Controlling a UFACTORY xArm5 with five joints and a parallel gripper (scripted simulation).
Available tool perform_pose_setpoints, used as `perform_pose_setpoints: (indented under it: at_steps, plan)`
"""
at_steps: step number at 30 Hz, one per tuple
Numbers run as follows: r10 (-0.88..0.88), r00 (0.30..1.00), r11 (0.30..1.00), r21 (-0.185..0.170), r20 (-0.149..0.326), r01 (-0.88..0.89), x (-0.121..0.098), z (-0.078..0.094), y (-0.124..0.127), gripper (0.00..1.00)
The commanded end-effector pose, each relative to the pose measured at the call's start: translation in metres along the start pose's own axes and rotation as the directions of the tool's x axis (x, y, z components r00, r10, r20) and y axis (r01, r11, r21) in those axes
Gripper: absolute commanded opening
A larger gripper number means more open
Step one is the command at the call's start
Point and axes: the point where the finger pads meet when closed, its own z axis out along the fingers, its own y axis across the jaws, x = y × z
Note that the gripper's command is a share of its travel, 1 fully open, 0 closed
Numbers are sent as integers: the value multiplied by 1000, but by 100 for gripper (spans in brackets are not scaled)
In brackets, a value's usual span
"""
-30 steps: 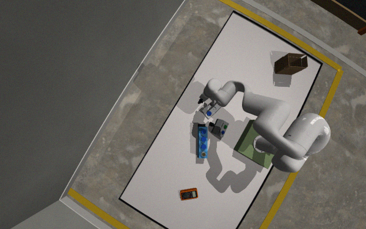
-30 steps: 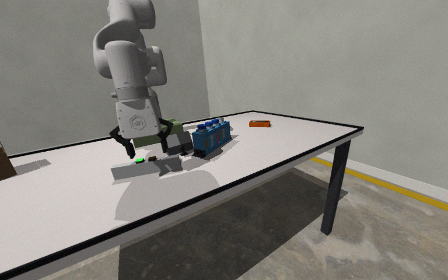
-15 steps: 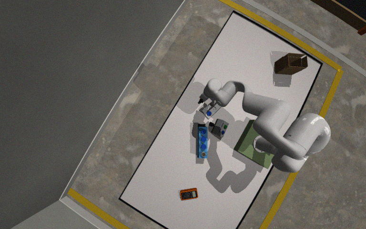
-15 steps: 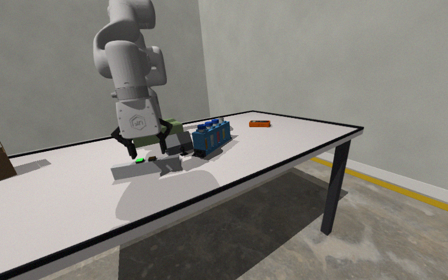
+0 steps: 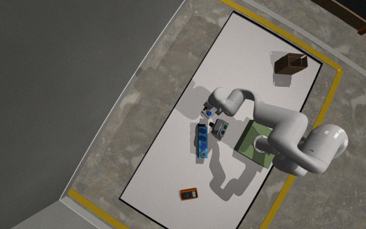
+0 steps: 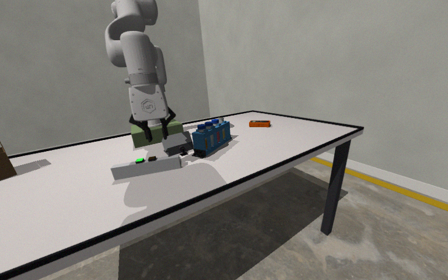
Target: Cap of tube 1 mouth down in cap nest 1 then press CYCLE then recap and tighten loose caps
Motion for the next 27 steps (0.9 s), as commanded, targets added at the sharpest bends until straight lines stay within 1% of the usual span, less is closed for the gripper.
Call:
perform_pose_setpoints:
  at_steps: [1, 5, 7, 9, 20, 22, 24, 27]
  plan:
    - [1, 1000, 1000, 12, 9, -1, 26, -20, 11, 46]
    - [1, 1000, 1000, 12, 9, -1, 43, -31, 19, 46]
    - [1, 1000, 1000, 12, 9, -1, 43, -31, 19, 46]
    - [1, 1000, 1000, 12, 9, -1, 52, -37, 22, 46]
    - [1, 1000, 1000, 12, 9, -1, 52, -37, 22, 46]
    - [1, 1000, 1000, 12, 9, -1, 52, -27, 22, 46]
    - [1, 1000, 1000, 12, 9, -1, 52, -27, 22, 46]
    - [1, 1000, 1000, 12, 9, -1, 52, -12, 22, 46]
